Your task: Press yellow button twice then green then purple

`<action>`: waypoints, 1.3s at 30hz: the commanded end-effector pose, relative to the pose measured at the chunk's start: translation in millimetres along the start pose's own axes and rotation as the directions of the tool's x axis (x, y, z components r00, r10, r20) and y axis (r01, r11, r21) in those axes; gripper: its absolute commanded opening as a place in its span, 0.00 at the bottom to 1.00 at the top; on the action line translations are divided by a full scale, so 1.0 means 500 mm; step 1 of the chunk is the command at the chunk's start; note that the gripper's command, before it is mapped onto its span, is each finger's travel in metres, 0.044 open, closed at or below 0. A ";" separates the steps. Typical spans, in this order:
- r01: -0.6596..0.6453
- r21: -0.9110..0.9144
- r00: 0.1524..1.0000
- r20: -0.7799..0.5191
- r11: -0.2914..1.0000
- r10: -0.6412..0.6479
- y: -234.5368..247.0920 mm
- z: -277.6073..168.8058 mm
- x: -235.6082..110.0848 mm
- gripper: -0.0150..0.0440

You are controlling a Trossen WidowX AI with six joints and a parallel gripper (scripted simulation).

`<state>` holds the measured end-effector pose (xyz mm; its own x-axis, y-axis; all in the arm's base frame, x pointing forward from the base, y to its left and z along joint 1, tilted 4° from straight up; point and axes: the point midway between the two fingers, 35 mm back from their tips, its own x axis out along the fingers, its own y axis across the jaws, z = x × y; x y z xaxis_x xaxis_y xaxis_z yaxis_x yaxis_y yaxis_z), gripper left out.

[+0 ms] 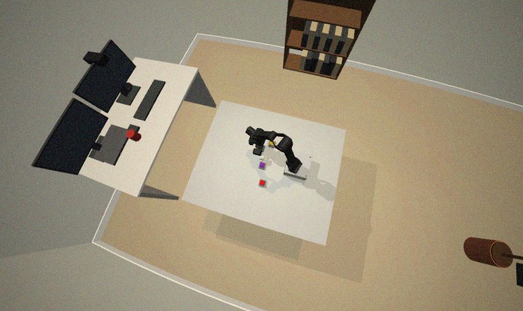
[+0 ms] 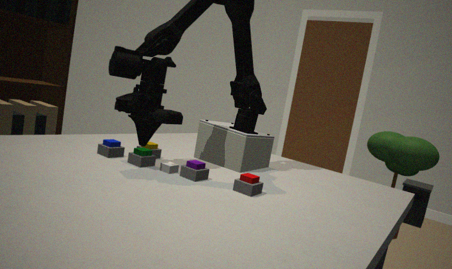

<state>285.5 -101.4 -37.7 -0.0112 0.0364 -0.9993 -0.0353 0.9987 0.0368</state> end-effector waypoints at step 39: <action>-0.007 0.006 1.000 -0.013 1.000 0.007 0.003 -0.006 -0.034 0.29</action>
<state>278.7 -99.0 -36.8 -0.0420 0.0480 -0.9980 -0.0320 0.9983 0.0493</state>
